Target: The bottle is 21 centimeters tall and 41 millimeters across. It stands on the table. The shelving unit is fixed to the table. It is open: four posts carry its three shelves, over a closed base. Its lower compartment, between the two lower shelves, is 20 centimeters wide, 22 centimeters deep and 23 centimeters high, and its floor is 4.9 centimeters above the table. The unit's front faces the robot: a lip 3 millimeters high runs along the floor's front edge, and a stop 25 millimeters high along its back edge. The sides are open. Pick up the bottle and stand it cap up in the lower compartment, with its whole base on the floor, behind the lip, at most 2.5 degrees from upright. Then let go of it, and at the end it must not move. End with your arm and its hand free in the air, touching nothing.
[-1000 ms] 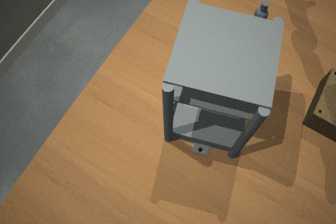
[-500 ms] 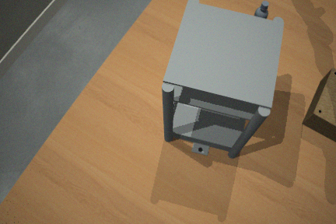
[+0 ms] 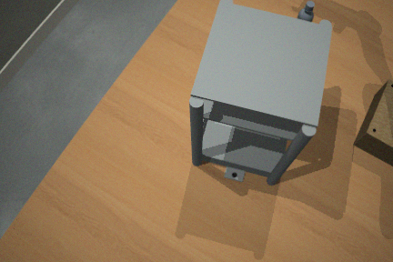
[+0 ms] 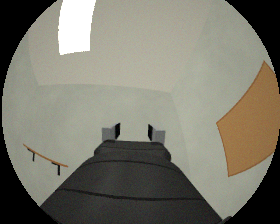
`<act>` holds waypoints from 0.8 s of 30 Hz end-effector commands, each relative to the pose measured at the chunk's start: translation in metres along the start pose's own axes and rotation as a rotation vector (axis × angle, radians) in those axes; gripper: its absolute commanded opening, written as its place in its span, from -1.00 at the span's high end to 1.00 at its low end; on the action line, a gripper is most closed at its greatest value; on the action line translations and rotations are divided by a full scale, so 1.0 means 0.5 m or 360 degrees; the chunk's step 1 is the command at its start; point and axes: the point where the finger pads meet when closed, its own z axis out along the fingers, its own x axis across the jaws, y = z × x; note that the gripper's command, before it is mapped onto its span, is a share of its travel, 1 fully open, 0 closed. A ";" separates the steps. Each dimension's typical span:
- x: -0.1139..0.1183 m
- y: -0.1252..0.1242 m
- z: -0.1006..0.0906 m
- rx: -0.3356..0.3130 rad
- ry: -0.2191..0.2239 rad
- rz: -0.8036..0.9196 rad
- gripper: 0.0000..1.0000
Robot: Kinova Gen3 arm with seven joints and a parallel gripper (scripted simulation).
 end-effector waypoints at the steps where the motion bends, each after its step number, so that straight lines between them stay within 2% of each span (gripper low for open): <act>1: -0.022 0.048 -0.016 -0.0030 -0.0075 -0.0005 -1.00; 2: -0.022 0.048 -0.016 -0.0030 -0.0075 -0.0005 -1.00; 4: -0.092 0.093 -0.023 -0.0079 -0.0233 -0.0034 -1.00; 10: -0.230 0.190 -0.060 -0.0184 -0.0544 -0.0063 -1.00; 17: -0.380 0.306 -0.137 -0.0309 -0.0892 -0.0050 -1.00; 19: -0.380 0.306 -0.137 -0.0309 -0.0892 -0.0050 -1.00; 21: -0.437 0.350 -0.177 -0.0358 -0.1028 -0.0033 -1.00; 24: -0.494 0.393 -0.224 -0.0409 -0.1169 -0.0007 -1.00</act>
